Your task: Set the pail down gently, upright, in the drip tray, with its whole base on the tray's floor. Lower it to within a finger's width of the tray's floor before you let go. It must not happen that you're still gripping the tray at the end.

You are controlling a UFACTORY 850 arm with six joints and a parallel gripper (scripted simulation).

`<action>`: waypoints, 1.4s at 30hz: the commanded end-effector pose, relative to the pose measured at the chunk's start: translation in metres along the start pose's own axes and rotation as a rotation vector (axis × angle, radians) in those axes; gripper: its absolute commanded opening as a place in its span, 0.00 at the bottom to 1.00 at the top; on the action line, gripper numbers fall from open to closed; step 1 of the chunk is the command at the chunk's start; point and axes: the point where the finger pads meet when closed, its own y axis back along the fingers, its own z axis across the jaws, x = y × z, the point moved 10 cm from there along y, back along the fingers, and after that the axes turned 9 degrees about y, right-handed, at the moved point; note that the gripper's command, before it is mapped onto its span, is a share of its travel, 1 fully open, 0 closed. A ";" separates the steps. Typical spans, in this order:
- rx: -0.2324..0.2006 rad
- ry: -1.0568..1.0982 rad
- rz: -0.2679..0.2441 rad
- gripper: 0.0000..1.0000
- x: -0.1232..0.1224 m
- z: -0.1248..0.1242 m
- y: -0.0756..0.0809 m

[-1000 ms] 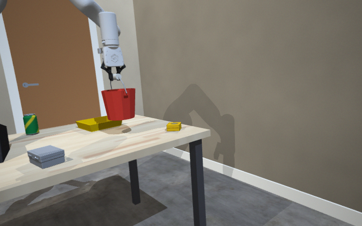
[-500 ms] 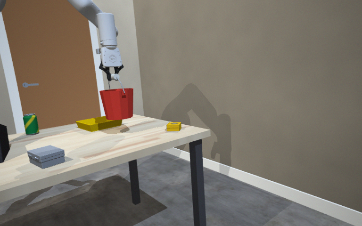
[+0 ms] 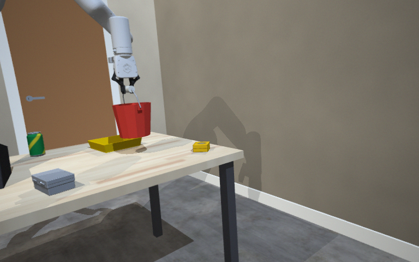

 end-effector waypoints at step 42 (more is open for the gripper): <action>-0.002 0.000 -0.001 0.00 0.134 0.010 0.001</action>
